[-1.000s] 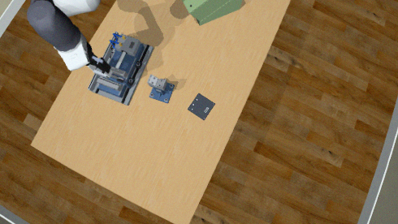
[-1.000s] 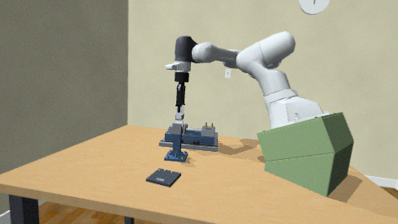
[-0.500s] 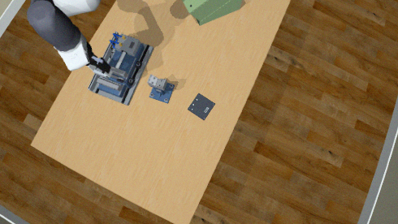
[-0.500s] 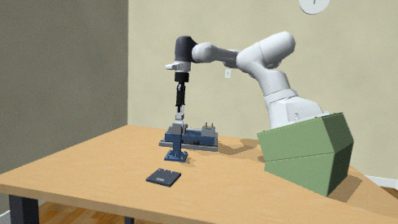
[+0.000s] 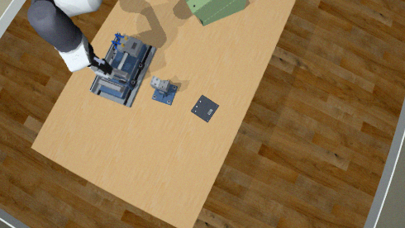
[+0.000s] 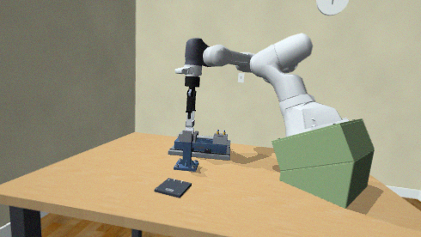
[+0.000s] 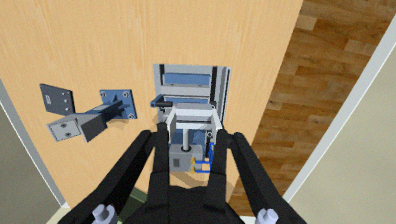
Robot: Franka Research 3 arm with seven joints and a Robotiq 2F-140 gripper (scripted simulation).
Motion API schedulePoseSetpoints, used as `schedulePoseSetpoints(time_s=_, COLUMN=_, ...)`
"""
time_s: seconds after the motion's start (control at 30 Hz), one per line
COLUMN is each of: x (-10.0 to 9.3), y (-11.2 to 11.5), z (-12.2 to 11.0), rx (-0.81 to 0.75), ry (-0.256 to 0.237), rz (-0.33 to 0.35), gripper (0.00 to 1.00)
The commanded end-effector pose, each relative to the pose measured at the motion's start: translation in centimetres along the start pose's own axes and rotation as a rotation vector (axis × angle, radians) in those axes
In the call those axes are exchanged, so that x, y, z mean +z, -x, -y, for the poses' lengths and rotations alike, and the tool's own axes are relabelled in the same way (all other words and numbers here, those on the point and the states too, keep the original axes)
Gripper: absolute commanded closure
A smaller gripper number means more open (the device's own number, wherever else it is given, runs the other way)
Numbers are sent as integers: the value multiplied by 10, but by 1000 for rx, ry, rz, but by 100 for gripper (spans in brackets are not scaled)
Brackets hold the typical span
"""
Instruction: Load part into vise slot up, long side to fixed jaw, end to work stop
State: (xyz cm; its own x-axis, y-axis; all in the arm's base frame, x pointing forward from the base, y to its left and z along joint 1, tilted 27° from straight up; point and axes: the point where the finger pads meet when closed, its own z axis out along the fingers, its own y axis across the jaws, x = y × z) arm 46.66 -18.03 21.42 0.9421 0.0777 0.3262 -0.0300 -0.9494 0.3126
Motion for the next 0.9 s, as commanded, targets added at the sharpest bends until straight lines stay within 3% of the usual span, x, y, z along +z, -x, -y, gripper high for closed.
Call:
schedulePoseSetpoints(time_s=0.0, x=0, y=0, z=0, rx=5, ry=0, rz=-2, gripper=100)
schedulePoseSetpoints(time_s=0.87, x=6, y=0, z=0, rx=8, ry=0, rz=-2, gripper=100)
